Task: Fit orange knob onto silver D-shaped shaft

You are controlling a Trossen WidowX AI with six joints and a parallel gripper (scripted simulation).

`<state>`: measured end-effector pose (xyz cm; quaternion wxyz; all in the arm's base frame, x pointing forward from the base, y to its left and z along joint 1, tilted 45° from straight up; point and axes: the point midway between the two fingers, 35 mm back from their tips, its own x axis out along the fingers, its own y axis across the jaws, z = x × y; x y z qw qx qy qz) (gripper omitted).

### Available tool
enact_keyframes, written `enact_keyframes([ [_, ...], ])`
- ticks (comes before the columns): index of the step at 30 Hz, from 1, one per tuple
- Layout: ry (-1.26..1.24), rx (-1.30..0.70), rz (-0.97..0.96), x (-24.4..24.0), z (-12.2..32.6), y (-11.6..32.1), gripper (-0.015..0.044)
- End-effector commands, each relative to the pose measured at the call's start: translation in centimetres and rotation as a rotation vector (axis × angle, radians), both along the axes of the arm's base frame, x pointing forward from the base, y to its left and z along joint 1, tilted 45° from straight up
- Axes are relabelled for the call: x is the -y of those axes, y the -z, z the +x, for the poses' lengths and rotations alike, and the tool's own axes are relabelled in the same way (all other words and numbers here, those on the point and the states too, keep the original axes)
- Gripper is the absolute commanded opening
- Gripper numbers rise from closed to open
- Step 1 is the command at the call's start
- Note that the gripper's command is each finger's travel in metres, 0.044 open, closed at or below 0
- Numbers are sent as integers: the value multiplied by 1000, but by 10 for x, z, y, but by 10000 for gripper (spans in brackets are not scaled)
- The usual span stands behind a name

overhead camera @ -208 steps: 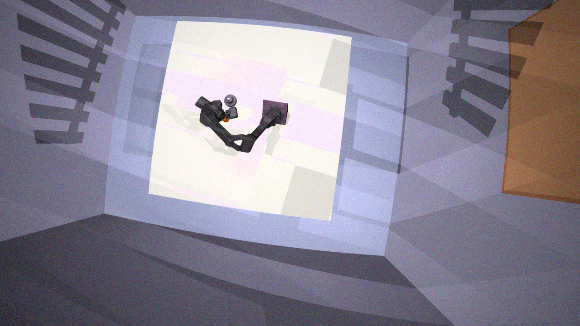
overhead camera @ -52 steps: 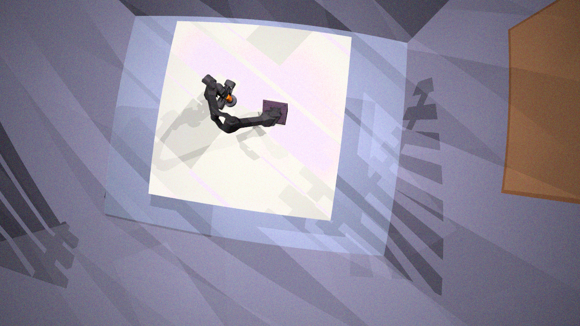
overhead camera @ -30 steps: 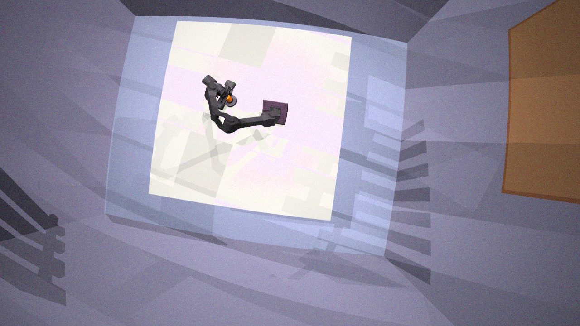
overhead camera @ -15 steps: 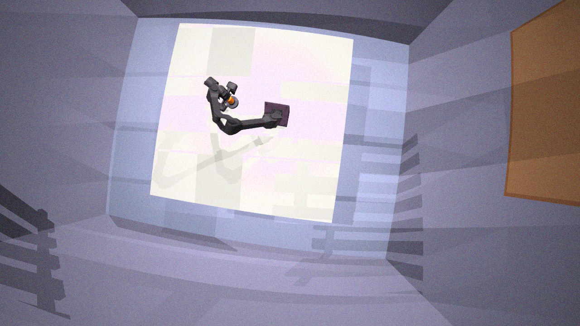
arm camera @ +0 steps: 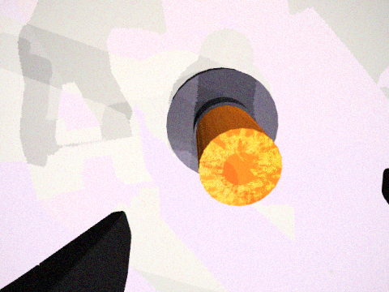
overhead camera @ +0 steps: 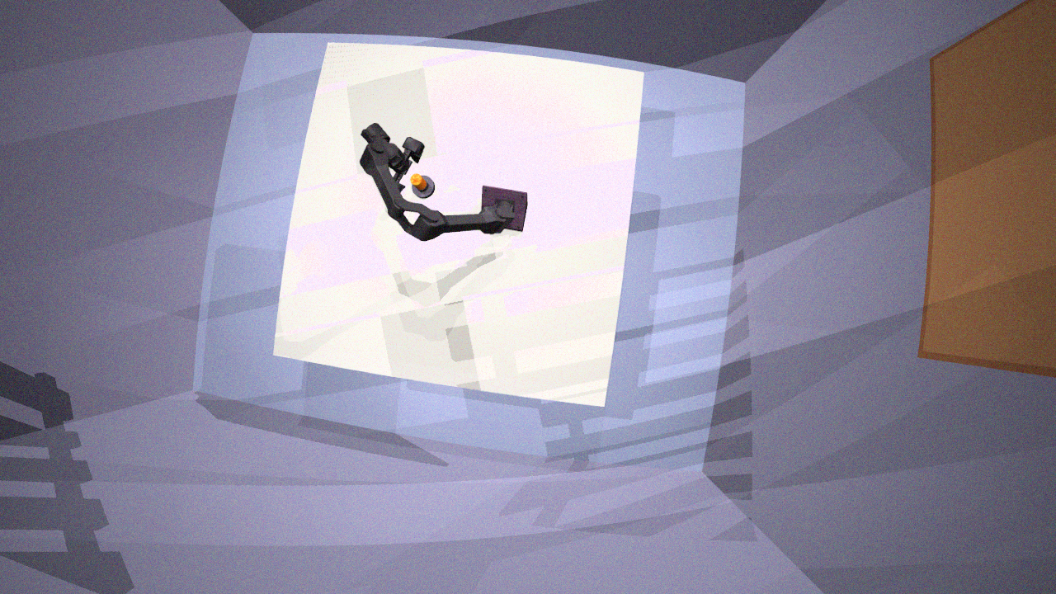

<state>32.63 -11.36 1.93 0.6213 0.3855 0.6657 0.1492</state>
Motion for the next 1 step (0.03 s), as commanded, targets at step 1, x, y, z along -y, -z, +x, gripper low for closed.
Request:
enact_keyframes([
  [1,-12,-8,2,2,-1,-3,440],
])
